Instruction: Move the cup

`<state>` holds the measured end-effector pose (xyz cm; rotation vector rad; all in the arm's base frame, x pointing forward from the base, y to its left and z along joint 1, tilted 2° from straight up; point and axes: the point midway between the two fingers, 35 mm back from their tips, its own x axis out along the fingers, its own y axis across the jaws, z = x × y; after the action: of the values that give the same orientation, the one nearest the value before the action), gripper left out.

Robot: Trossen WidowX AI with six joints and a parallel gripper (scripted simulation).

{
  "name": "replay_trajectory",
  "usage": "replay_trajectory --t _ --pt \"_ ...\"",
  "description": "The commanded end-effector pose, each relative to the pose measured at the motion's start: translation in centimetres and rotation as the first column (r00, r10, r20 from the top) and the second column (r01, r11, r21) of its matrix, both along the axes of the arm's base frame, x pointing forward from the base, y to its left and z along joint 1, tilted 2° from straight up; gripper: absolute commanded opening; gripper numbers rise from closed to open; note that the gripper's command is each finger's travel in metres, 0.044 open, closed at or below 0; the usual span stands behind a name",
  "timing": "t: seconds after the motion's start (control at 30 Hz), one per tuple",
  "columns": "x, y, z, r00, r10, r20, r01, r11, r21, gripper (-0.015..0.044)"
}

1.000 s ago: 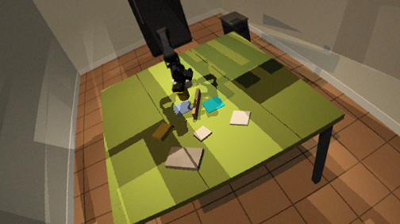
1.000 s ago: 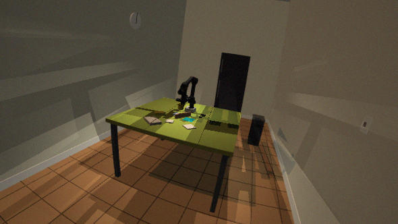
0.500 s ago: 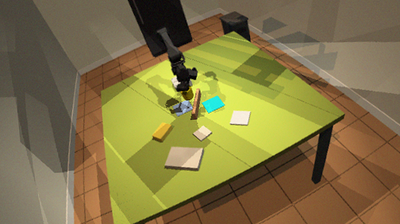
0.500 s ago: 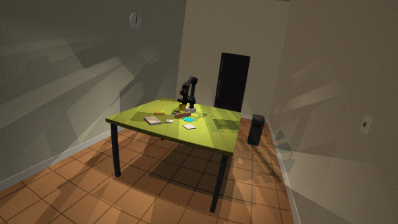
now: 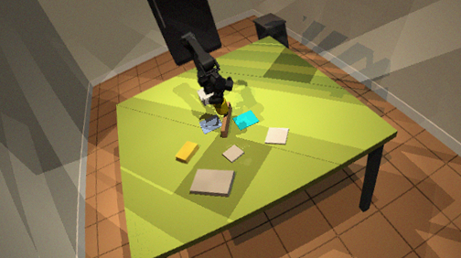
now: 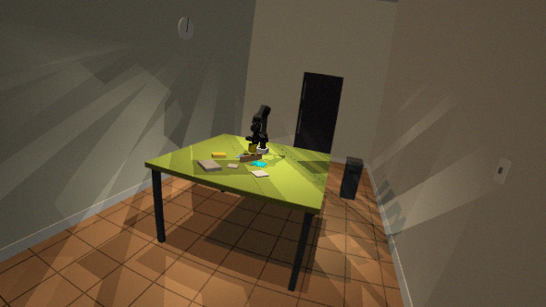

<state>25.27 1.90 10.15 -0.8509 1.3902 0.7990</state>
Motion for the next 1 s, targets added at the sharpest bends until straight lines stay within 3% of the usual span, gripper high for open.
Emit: replay_trajectory --t 0.0,0.97 --pt "0.6 0.7 0.2 1.0 -0.003 0.012 0.003 1.0 -0.004 0.0" --pt "4.0 6.7 0.6 1.0 -0.003 0.015 0.003 1.0 0.002 0.0"
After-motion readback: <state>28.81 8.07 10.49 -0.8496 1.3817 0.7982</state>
